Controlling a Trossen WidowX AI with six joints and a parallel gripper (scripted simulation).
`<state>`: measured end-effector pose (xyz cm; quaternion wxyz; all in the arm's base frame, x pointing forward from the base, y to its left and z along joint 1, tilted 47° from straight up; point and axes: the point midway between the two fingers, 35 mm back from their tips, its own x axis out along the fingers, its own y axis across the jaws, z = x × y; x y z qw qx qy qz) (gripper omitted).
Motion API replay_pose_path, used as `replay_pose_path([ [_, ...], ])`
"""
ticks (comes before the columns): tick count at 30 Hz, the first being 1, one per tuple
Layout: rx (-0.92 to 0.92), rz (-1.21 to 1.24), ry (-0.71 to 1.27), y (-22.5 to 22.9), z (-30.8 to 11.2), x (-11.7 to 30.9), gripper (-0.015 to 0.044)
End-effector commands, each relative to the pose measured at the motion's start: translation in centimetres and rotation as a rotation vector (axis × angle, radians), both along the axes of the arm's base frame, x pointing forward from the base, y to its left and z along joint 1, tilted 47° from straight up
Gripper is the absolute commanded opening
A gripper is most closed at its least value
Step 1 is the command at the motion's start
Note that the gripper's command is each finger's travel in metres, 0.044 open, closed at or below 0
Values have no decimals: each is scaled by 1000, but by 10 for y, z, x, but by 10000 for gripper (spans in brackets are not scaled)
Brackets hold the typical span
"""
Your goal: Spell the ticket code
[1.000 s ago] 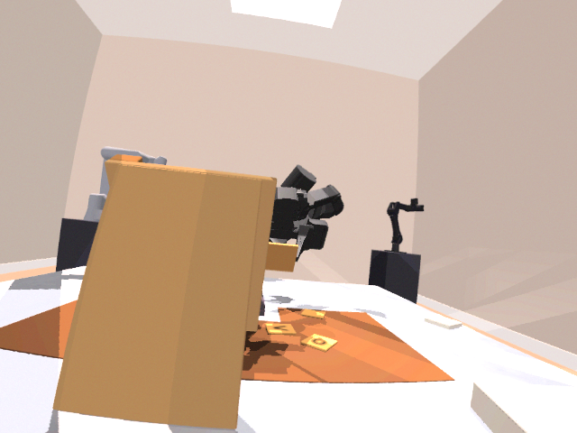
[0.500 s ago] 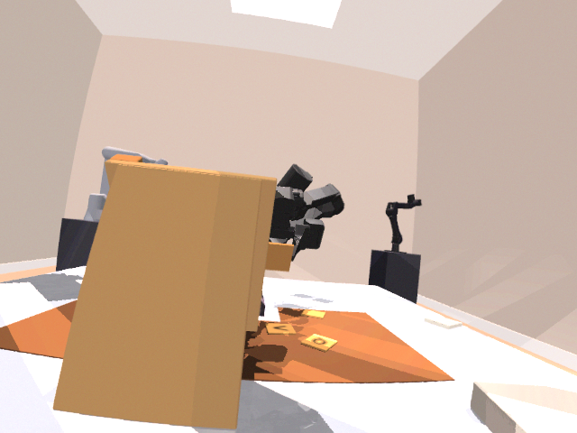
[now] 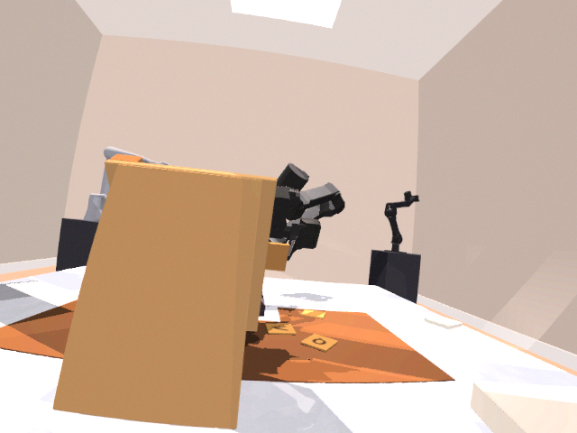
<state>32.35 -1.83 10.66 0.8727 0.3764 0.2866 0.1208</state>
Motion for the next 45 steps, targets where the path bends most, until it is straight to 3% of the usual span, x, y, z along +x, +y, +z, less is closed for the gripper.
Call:
replay_pose_path([
  [1,-3,4,0,-1,-3,0,0],
  [45,-4,4,0,-17,-19,0,0],
])
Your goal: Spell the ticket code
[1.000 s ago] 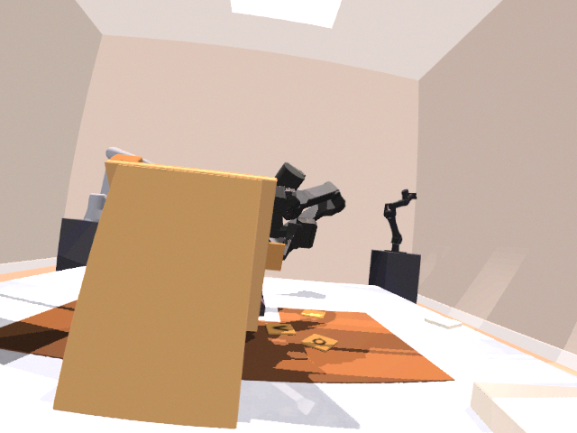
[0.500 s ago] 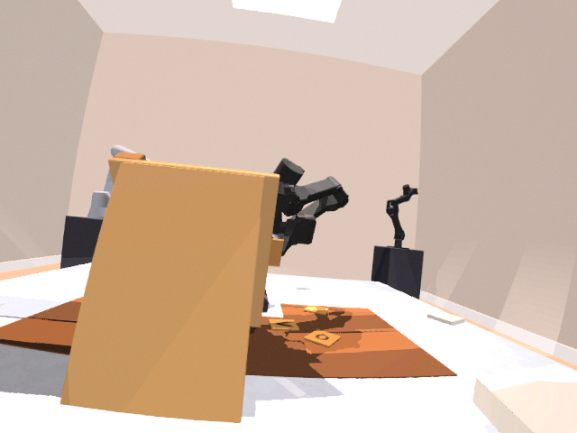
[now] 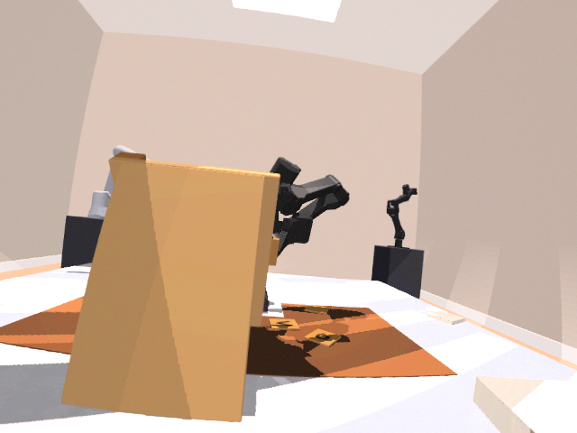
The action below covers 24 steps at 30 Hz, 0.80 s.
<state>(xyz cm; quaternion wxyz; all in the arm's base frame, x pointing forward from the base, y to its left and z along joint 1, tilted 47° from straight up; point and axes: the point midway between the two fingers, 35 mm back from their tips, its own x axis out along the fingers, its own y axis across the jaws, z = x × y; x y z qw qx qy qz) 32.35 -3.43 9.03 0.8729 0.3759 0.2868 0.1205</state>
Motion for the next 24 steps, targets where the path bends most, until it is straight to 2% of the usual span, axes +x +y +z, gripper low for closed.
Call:
replay_pose_path([
  [1,-2,4,-1,-1,-3,0,0],
  [24,-3,4,-1,-8,-9,0,0],
])
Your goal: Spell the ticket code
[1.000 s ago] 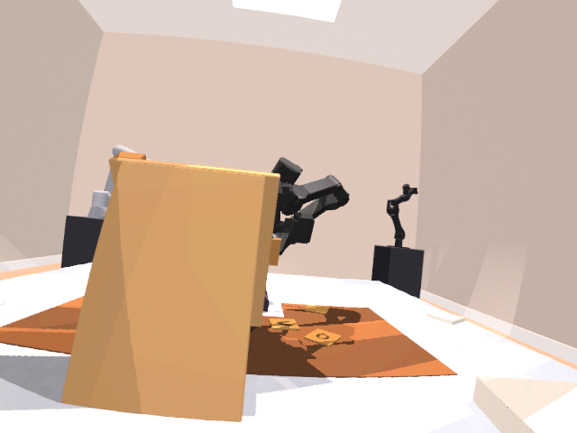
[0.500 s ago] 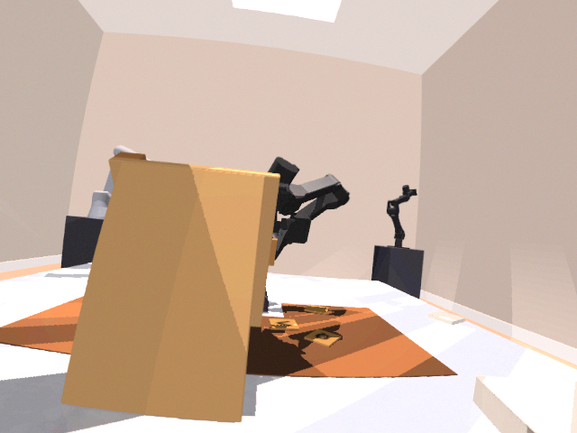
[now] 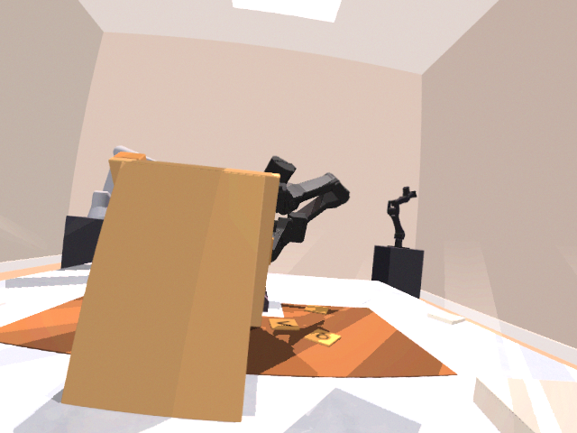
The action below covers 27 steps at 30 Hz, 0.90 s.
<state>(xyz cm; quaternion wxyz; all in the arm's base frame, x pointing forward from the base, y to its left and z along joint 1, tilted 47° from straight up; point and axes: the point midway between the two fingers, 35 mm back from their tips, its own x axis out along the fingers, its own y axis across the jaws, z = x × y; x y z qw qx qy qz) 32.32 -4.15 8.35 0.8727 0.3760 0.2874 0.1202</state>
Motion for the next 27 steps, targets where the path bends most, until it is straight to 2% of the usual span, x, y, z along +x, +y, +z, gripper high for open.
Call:
replay_pose_path([
  [1,-3,4,-2,-1,-2,0,0],
  [27,-4,4,-2,-11,-13,0,0],
])
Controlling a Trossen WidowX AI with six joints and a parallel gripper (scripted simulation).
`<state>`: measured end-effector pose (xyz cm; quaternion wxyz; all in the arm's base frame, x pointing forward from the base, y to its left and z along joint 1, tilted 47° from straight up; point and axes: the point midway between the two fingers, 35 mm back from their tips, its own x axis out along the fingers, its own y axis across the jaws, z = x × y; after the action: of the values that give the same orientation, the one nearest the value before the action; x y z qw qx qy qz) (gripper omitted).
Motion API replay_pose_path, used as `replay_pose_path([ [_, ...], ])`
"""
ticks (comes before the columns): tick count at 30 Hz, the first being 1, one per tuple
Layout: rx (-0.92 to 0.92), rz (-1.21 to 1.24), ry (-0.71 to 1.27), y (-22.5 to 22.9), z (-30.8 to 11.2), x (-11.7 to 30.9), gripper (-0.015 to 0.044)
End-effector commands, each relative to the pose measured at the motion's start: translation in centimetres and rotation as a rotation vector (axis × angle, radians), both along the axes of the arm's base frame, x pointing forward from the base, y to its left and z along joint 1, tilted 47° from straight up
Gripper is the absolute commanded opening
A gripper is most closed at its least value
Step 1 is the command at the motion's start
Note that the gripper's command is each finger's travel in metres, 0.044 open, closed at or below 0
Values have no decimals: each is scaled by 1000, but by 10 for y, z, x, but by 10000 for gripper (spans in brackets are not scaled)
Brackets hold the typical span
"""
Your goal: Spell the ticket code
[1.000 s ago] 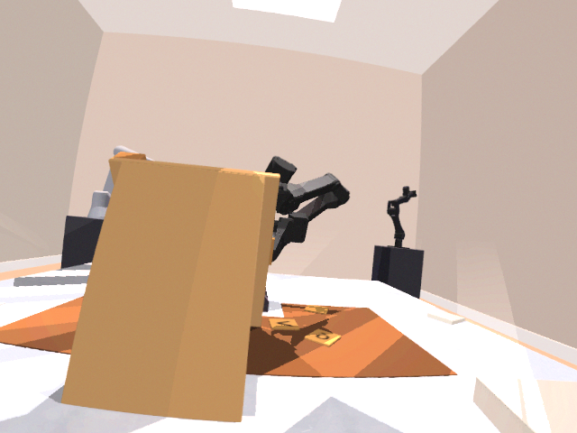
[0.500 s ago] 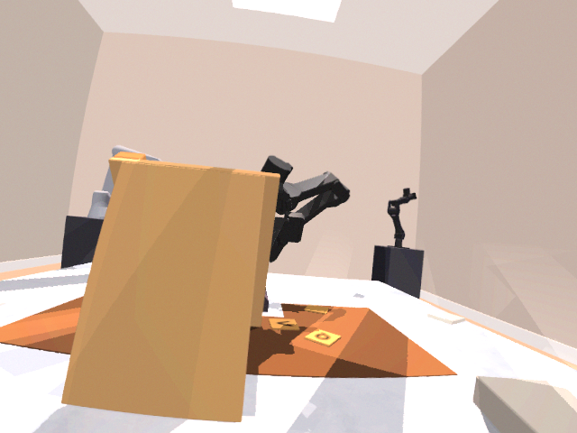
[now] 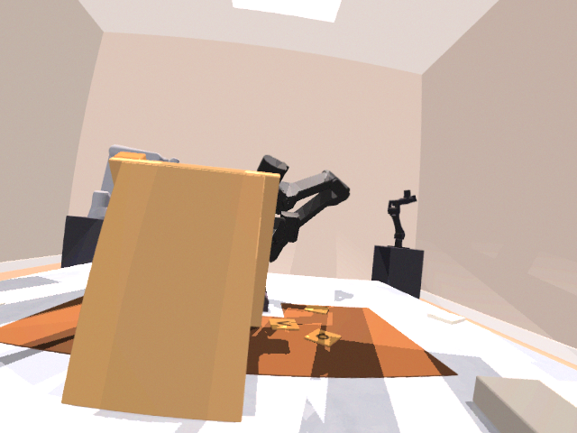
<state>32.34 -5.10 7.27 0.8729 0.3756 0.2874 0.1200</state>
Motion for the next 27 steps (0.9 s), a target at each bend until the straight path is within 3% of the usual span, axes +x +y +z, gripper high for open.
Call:
replay_pose_path([
  [1,-3,4,-2,-1,-2,0,0],
  [27,-4,4,-2,-11,-12,0,0],
])
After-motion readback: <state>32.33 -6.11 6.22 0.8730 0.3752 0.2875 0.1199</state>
